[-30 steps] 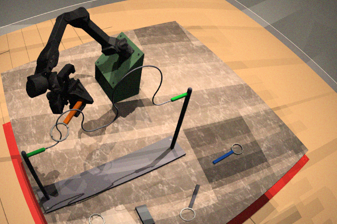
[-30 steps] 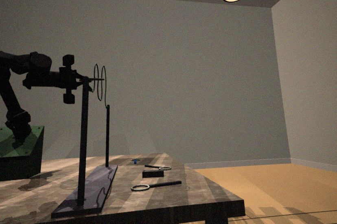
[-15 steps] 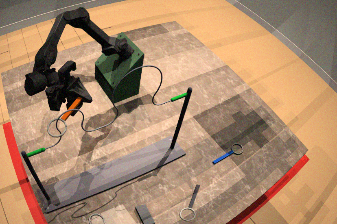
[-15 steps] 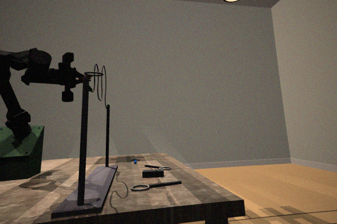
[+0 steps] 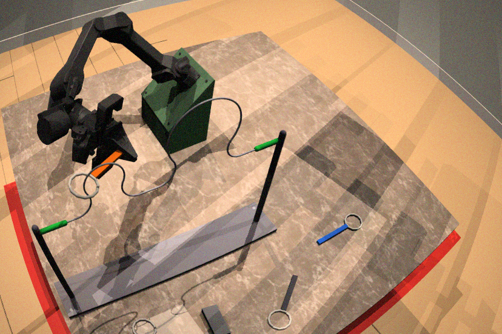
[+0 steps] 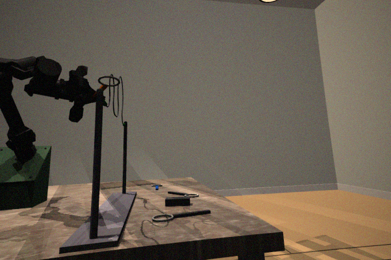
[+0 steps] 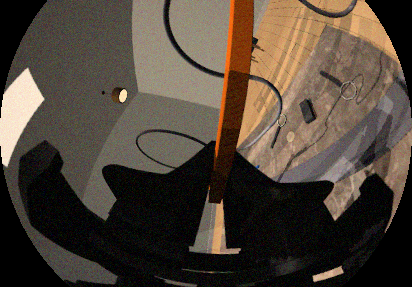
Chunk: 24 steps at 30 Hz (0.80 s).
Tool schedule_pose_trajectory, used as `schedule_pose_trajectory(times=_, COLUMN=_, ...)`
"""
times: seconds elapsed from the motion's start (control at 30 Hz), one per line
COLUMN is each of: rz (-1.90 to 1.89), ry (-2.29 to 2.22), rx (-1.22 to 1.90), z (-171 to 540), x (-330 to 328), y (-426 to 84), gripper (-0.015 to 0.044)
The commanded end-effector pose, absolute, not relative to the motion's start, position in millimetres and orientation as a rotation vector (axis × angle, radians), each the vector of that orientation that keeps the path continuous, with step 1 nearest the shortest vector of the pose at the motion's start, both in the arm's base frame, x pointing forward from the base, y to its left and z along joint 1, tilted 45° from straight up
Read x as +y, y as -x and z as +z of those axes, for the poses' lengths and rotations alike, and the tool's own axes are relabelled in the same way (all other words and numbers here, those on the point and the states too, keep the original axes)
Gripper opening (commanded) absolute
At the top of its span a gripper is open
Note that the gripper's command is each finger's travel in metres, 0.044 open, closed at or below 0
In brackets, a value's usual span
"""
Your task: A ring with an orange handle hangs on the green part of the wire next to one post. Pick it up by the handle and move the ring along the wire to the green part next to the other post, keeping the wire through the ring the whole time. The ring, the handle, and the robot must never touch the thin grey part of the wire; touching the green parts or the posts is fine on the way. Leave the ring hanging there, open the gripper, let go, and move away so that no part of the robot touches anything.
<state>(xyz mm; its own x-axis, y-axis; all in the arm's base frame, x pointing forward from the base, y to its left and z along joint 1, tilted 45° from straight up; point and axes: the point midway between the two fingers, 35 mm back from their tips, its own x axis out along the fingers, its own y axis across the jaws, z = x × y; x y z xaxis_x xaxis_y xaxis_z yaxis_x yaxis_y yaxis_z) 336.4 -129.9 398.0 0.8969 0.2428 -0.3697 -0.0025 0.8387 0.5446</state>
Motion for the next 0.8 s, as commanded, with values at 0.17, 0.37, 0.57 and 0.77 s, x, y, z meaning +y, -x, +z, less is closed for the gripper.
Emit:
schedule_pose_trajectory(times=0.17, rz=0.077, ry=-0.368, rx=0.458, z=391, x=-143, y=-337, gripper=-0.0150)
schedule_pose_trajectory(times=0.37, rz=0.037, ry=-0.236, rx=0.464, z=388, x=-152, y=-337, gripper=-0.0150)
schedule_pose_trajectory(times=0.57, rz=-0.003, ry=-0.104, rx=0.468, z=387, x=-161, y=-337, gripper=-0.0150)
schedule_pose_trajectory(times=0.77, rz=-0.043, ry=0.028, rx=0.470, z=386, x=-171, y=-337, gripper=-0.0150)
